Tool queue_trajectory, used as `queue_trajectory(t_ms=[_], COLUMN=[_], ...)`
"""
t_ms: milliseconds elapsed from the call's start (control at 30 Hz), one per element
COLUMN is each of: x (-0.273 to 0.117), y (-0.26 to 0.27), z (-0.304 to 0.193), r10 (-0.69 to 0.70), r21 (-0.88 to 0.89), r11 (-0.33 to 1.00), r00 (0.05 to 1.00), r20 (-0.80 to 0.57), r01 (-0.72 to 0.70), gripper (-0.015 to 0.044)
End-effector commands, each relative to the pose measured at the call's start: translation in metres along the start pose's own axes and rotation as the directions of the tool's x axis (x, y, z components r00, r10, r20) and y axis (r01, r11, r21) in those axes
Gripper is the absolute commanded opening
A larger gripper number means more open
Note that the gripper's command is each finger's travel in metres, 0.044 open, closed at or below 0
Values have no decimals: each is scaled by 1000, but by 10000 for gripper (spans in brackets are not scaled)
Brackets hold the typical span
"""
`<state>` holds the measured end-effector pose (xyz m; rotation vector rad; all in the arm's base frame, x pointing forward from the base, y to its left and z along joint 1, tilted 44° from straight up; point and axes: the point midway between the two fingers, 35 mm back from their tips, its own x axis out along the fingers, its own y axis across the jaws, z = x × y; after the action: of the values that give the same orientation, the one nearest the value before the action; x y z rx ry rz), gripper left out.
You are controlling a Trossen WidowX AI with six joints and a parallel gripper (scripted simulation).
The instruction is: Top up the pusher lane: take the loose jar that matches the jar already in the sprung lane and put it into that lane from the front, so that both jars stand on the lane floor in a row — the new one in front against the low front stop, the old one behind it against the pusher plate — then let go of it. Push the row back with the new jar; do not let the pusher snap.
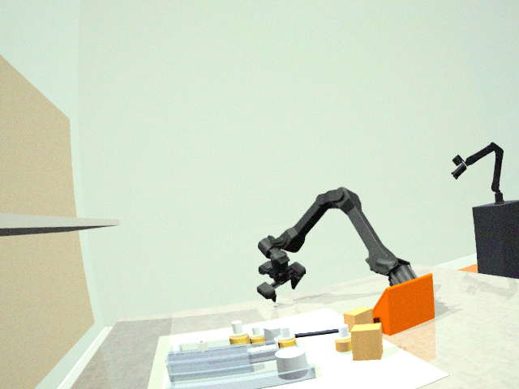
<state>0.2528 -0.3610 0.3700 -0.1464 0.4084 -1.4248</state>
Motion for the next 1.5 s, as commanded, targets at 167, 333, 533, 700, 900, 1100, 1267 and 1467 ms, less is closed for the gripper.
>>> queue_trajectory(t_ms=[167, 333, 533, 700, 900, 1100, 1267, 1467], x=[-65, -117, -190, -255, -306, -353, -391, -418], y=[133, 188, 237, 260, 267, 262, 239, 196], z=[-46, -79, -126, -170, -200, -264, -326, -385], r10=[302, 426, 535, 589, 613, 567, 491, 395], r21=[145, 224, 303, 353, 454, 447, 423, 399], r11=[947, 895, 837, 804, 779, 817, 862, 900], r00=[947, 887, 799, 725, 677, 651, 662, 720], r20=[-108, -180, -275, -358, -407, -505, -566, -570], r01=[-286, -385, -456, -479, -432, -365, -278, -178], gripper=[440, 440, 440, 440, 440, 440, 440, 440])
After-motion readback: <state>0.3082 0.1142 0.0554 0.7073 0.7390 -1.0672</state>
